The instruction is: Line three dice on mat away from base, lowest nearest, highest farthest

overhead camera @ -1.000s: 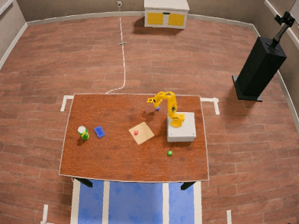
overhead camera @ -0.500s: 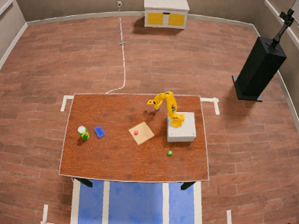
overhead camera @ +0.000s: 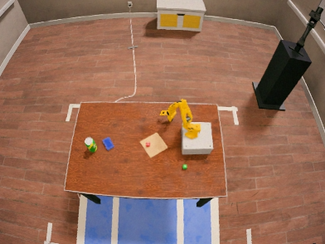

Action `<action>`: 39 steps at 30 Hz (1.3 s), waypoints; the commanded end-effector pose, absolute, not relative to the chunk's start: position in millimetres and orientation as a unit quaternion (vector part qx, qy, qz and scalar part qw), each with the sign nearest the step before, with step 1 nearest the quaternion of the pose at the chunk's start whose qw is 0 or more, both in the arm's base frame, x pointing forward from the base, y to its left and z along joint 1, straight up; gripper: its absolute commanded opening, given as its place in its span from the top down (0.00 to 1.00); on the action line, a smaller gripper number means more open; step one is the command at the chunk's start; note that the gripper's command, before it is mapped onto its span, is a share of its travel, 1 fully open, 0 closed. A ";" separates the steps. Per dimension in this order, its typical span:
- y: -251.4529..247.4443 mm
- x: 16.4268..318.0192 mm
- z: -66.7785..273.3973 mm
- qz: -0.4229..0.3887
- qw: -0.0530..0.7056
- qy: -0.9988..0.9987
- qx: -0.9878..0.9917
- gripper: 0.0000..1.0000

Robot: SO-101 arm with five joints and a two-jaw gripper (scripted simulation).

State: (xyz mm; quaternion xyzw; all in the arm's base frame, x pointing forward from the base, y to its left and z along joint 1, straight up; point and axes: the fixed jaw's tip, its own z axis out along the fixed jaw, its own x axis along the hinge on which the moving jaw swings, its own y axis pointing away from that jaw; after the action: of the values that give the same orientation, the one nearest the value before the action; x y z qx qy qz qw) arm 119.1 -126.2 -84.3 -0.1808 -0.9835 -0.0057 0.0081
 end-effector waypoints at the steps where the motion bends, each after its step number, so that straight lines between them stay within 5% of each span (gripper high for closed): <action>1: -128.3 119.3 -87.1 -0.003 0.004 -0.984 -0.180 0.69; 25: -130.3 118.5 -87.6 -0.003 0.004 -0.984 -0.180 0.72; 39: -135.9 116.4 -87.7 -0.003 0.004 -0.984 -0.180 0.83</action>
State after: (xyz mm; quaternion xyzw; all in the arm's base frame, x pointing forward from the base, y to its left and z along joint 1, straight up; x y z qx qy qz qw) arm 119.3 -136.2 -85.9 -0.1809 -0.9835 0.0027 -0.0022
